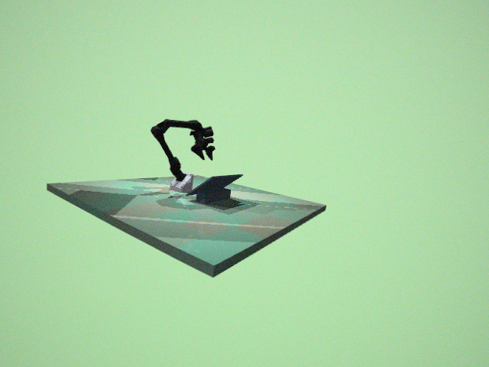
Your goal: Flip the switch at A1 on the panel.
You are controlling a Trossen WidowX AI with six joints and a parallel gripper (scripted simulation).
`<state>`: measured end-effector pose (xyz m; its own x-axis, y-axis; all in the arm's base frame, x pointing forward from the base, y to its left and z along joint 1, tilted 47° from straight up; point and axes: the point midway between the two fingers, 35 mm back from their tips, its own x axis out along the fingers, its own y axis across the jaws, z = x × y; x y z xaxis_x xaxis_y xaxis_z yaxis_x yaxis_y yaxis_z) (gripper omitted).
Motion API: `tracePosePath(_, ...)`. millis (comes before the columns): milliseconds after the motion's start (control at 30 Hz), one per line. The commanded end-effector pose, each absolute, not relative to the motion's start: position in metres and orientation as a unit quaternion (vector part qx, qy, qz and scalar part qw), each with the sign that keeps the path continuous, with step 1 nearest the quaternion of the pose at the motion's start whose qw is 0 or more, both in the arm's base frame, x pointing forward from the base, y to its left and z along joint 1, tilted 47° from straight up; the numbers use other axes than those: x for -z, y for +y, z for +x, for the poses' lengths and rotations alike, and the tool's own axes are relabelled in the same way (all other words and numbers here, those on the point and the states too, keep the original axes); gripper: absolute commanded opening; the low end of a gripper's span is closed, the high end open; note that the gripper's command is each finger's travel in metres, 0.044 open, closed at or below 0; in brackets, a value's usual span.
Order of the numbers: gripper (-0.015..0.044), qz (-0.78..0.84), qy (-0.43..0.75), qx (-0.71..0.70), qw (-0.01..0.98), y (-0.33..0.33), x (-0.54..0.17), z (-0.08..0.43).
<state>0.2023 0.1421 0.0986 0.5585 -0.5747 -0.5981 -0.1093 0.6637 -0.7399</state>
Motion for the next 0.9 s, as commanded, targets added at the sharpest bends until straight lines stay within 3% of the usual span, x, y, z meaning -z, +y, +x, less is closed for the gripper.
tracePosePath(0,0.0374,-0.383,0.446,0.146,0.796,0.143,-0.097,0.204)
tracePosePath(267,0.0164,-0.369,0.434,0.143,0.809,0.172,-0.009,0.281)
tracePosePath(467,0.0006,-0.369,0.432,0.144,0.810,0.172,0.000,0.289)
tracePosePath(867,0.0000,-0.371,0.421,0.139,0.816,0.152,0.021,0.309)
